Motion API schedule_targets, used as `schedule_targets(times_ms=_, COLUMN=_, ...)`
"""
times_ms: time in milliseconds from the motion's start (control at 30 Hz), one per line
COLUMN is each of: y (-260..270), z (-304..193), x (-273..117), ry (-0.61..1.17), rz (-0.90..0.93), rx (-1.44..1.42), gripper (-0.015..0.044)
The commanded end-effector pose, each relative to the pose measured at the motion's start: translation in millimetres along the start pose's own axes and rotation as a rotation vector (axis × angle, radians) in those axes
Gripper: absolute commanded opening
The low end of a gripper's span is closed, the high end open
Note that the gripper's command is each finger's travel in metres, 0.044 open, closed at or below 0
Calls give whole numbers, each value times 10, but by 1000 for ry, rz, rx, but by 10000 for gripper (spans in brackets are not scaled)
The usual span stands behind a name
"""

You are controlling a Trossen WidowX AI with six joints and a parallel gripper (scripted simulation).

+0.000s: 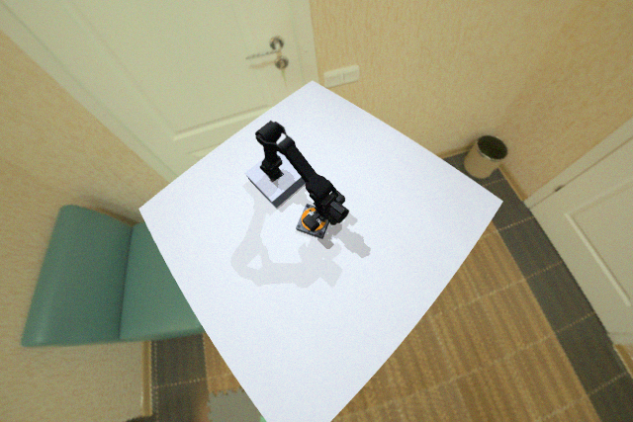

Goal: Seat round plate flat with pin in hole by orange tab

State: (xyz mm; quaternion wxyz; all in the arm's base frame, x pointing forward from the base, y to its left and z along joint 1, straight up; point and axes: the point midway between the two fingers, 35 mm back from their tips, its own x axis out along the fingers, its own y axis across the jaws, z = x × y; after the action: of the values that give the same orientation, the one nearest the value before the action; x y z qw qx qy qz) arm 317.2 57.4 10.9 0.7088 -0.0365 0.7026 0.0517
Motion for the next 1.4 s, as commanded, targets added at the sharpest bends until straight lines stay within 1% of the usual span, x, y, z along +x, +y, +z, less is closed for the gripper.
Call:
schedule_targets(times_ms=0, y=-70, z=54, x=10, ry=-15, rz=-19, rx=7, gripper=0)
schedule_targets(times_ms=1367, y=-150, z=85, x=-2, ry=-15, rz=-20, rx=7, gripper=0)
